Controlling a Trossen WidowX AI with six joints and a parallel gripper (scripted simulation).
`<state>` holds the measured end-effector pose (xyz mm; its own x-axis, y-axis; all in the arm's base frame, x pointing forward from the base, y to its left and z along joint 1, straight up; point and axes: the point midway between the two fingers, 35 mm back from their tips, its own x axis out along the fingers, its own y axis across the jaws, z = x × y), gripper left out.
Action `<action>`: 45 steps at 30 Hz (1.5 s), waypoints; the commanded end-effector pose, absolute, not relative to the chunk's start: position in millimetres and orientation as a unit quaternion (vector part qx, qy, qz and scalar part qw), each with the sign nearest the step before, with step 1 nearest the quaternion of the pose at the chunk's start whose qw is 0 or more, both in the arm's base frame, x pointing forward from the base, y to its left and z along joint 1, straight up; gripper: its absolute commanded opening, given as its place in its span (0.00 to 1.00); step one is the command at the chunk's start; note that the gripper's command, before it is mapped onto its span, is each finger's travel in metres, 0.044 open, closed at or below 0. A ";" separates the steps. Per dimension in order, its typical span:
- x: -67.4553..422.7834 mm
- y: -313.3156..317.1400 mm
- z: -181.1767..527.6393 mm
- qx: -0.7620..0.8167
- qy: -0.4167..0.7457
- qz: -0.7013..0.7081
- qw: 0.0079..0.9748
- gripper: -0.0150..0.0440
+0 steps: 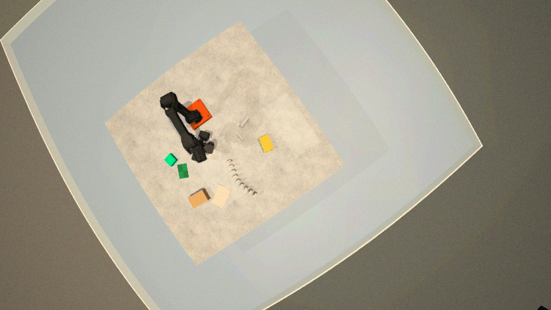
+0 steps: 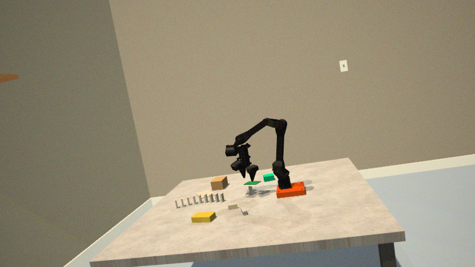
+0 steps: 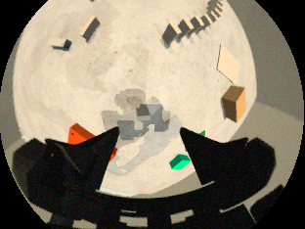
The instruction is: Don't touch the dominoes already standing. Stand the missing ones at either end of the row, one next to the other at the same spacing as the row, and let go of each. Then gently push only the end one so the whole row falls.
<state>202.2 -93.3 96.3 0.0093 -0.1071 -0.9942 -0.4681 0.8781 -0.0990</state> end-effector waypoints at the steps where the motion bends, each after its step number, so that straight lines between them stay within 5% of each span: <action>1: 198.1 -90.9 111.0 -0.200 0.675 0.194 0.683 1.00; 36: 198.8 -91.2 30.7 -0.200 0.676 0.194 0.683 1.00; 45: 198.8 -91.2 30.7 -0.200 0.676 0.194 0.683 0.60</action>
<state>200.0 -92.2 32.6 0.0150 -0.0093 -0.9998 -0.5305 0.8475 -0.0159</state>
